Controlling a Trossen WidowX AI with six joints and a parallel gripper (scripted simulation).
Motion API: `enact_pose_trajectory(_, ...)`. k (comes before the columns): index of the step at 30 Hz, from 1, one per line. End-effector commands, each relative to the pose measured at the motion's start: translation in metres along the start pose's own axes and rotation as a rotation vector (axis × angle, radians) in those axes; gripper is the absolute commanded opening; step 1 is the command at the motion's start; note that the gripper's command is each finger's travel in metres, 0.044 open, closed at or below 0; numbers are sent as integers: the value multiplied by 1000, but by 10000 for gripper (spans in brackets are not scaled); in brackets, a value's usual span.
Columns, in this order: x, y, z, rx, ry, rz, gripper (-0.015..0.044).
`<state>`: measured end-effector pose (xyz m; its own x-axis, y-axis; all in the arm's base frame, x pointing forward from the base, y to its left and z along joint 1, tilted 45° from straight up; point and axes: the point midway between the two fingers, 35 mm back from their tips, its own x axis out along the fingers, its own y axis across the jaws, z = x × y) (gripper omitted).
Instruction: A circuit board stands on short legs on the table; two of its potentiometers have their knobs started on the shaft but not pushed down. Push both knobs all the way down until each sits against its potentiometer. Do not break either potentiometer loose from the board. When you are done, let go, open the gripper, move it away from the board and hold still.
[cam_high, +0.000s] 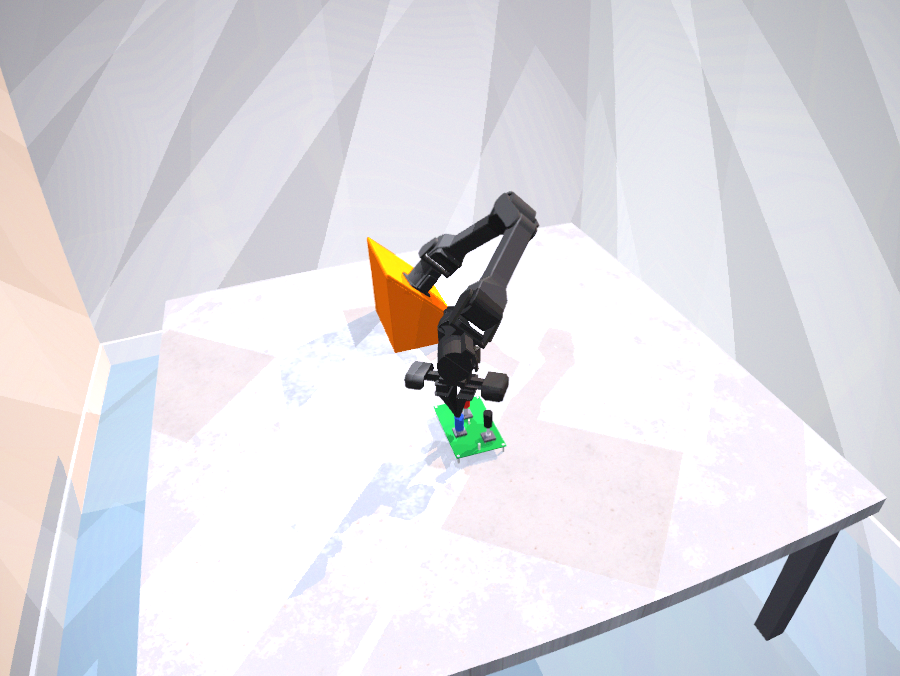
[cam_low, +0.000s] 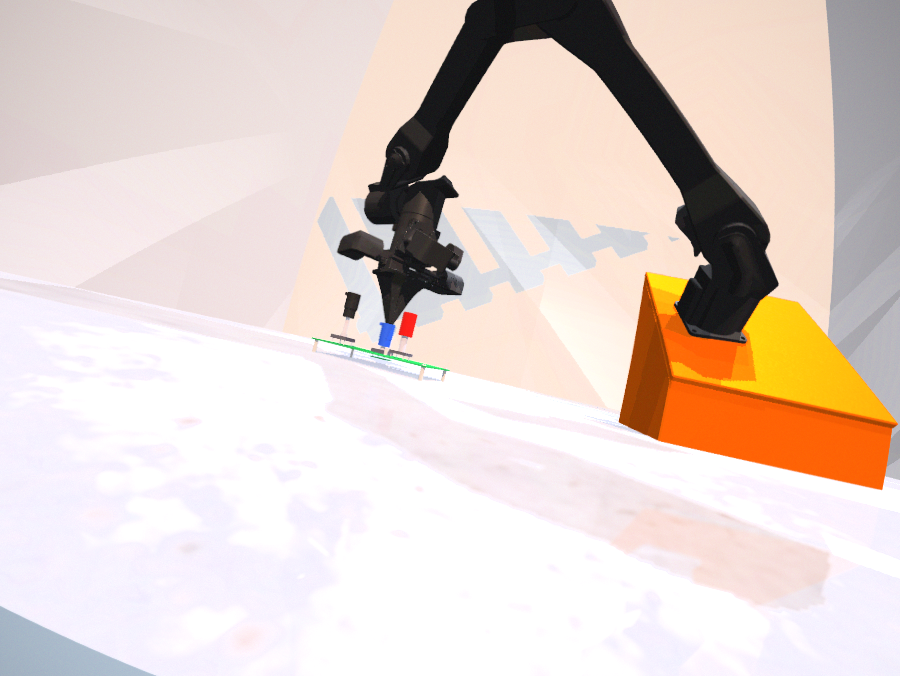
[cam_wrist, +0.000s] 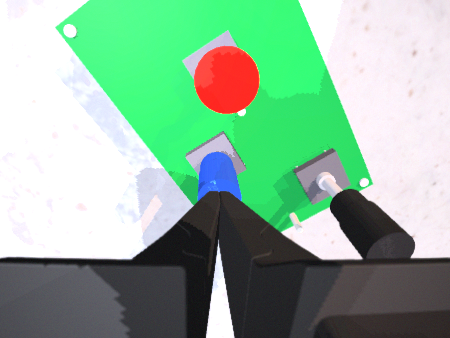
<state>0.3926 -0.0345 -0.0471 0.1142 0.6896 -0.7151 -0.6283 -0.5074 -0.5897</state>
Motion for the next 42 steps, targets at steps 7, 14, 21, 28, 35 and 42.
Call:
enact_pose_trajectory(7, 22, -4, 1, -28, -23, 8, 0)
enact_pose_trajectory(14, 23, -4, 1, -28, -23, 8, 0)
enact_pose_trajectory(21, 18, -4, 1, -28, -22, 8, 0)
enact_pose_trajectory(28, 6, -4, 0, -28, -22, 9, 0)
enact_pose_trajectory(35, -5, -4, 0, -28, -22, 9, 0)
enact_pose_trajectory(42, -16, -4, 0, -28, -22, 10, 0)
